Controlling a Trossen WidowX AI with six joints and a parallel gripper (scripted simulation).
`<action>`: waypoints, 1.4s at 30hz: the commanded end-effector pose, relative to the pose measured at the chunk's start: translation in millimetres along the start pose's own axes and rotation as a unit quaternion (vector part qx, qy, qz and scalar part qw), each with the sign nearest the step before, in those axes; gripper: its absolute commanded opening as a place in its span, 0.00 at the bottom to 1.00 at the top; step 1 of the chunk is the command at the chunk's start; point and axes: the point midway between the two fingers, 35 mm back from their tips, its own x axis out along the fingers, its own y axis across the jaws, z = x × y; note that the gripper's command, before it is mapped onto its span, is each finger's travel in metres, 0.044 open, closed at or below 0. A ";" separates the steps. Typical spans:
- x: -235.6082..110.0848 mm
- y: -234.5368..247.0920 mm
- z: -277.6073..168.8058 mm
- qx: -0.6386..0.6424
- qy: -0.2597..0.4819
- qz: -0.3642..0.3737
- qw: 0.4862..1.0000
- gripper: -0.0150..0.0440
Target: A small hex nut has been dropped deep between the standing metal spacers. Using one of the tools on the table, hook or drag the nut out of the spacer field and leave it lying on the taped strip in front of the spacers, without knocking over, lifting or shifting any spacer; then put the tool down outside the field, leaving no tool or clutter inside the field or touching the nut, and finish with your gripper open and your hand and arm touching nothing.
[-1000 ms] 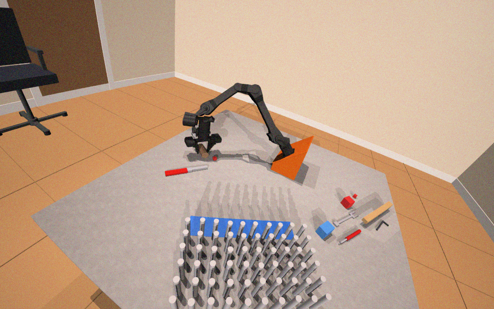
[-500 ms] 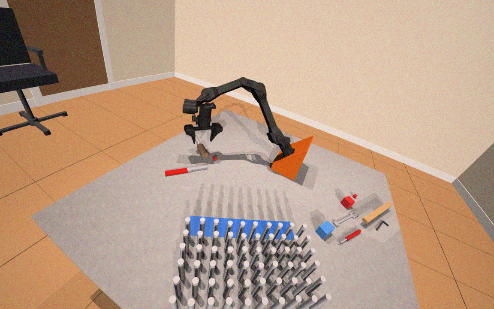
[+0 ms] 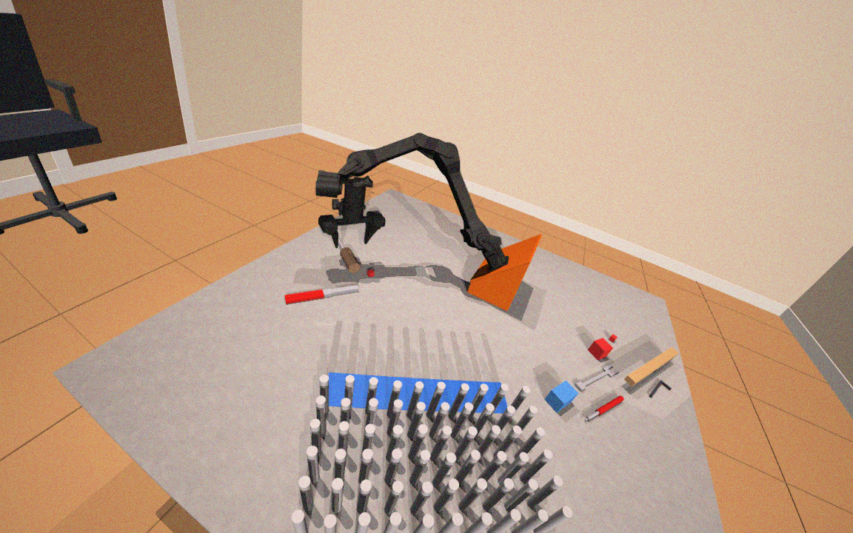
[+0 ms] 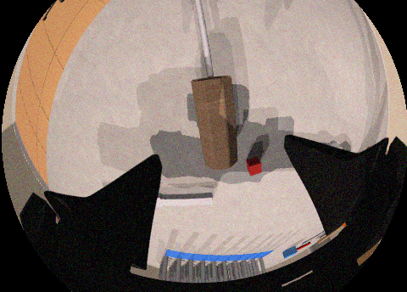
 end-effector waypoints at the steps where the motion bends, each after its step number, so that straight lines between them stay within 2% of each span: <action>1: -0.6 -0.3 0.7 0.003 -0.002 0.000 1.000 1.00; 7: -0.1 0.2 0.6 -0.030 -0.007 0.001 1.000 1.00; 11: 2.3 2.9 0.0 -0.214 -0.039 0.004 0.976 1.00; 15: 4.0 5.0 -0.9 -0.396 -0.073 -0.007 0.915 1.00; 20: 4.9 6.4 -3.5 -0.600 -0.106 -0.036 0.792 1.00; 25: 4.7 6.3 -5.9 -0.761 -0.127 -0.081 0.631 1.00; 42: 0.9 0.6 -11.1 -0.948 -0.107 -0.202 0.221 1.00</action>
